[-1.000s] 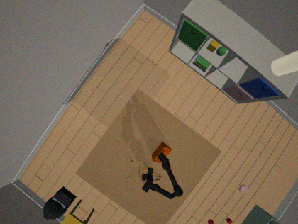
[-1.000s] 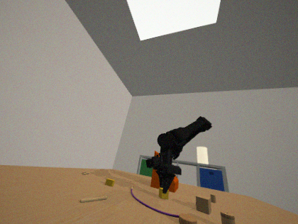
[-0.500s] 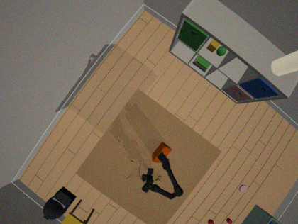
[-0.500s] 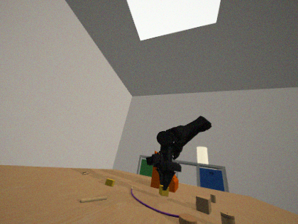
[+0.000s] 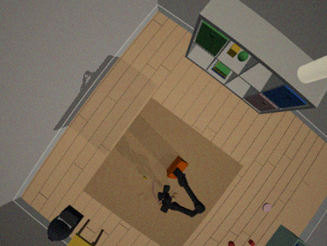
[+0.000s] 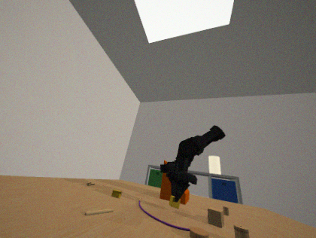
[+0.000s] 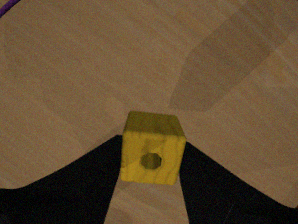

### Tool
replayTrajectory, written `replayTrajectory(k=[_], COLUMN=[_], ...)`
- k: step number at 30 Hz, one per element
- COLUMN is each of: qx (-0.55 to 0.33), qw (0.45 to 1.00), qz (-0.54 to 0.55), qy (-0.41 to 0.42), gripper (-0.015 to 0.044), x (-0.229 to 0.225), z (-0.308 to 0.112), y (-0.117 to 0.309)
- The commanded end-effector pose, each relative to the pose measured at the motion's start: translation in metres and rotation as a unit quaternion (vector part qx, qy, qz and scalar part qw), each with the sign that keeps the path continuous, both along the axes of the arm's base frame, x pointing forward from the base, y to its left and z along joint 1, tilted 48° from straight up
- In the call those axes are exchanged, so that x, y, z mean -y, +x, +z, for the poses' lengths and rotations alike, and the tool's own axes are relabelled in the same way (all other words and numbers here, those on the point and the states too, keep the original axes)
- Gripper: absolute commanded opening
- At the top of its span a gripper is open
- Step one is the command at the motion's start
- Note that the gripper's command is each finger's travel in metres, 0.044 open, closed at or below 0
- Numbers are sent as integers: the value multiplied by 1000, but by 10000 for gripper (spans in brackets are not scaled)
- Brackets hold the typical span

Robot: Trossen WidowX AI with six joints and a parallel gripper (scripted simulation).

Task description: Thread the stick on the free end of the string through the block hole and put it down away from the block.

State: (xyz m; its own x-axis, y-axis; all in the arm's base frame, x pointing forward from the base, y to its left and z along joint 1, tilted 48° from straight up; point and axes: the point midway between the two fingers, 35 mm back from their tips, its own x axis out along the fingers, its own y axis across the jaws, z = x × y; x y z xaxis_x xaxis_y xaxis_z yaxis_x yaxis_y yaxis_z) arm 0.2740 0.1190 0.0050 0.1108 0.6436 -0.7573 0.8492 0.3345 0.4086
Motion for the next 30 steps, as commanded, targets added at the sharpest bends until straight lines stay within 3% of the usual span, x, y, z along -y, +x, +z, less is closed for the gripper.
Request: replayTrajectory(k=[1,30], qx=[7,77], qw=[1000,970], qz=[-12,-100], qy=[-28,-207], gripper=[0,0], x=[-4,-27], z=[0,8], y=[-4,-16])
